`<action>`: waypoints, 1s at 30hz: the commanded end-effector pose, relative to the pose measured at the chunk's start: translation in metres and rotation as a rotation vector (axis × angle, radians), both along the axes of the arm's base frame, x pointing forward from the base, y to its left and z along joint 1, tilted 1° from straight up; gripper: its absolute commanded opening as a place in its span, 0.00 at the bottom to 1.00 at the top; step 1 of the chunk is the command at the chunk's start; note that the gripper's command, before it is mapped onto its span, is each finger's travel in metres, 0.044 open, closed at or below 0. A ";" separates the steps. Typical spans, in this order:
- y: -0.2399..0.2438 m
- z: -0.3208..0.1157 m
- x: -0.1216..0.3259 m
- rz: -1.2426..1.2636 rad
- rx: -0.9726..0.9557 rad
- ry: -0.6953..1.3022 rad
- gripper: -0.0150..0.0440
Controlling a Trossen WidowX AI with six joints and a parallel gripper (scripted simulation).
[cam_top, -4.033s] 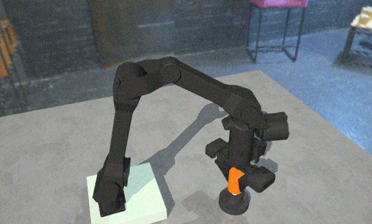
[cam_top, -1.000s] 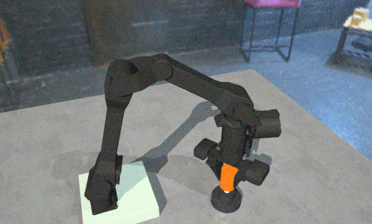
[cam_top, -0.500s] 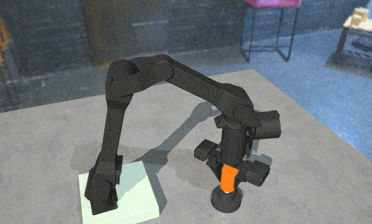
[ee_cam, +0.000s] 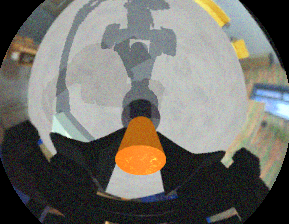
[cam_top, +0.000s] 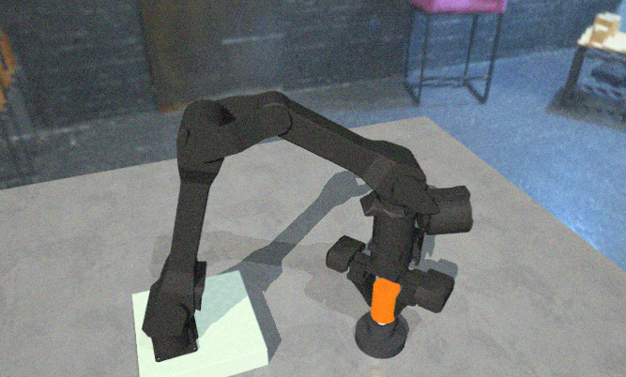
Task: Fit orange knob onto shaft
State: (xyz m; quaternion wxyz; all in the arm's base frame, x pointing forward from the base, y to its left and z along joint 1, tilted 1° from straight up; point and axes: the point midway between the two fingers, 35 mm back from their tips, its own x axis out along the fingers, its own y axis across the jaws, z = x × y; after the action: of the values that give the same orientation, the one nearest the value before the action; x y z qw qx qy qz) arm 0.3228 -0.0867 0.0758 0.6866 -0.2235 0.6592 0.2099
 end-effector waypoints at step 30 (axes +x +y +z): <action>0.001 0.007 -0.002 -0.019 0.004 -0.002 0.25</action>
State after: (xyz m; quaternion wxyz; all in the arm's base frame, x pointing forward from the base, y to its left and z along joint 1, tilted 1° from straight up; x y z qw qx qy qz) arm 0.3205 -0.0860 0.0781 0.6889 -0.2087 0.6653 0.1982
